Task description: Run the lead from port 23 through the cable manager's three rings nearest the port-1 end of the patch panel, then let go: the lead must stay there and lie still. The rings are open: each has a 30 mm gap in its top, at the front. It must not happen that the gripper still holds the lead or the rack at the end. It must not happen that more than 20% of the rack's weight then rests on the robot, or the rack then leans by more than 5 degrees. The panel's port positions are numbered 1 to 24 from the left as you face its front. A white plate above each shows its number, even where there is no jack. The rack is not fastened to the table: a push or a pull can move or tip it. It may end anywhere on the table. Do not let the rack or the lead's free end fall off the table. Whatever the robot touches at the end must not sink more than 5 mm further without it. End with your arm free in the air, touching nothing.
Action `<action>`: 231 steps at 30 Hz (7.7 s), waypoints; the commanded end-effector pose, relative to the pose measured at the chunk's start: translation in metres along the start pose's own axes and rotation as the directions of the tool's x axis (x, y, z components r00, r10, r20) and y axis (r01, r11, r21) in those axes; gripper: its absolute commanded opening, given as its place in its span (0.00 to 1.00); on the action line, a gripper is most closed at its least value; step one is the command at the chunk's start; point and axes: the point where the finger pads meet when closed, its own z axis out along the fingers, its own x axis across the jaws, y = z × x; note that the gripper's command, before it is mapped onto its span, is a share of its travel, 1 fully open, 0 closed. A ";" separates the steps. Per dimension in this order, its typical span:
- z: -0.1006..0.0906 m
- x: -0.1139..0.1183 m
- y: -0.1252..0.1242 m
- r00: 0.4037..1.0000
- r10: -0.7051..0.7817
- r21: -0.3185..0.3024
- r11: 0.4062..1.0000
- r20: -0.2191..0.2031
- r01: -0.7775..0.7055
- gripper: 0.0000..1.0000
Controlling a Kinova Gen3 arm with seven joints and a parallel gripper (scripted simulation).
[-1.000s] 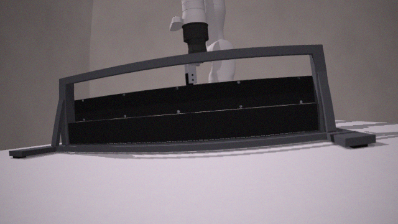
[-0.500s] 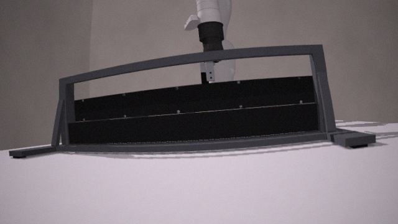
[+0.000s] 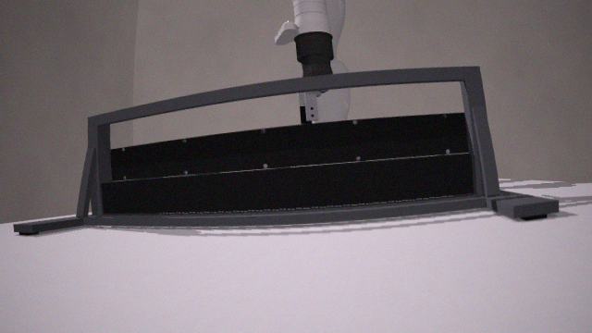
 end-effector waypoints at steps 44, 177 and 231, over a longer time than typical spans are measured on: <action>0.000 -0.005 0.009 0.993 -0.120 0.001 0.993 -0.001 0.120 0.67; 0.137 -0.003 0.008 0.993 -0.120 0.001 0.993 0.000 0.120 0.67; 0.138 -0.003 0.008 0.993 -0.120 0.000 0.993 0.000 0.120 0.67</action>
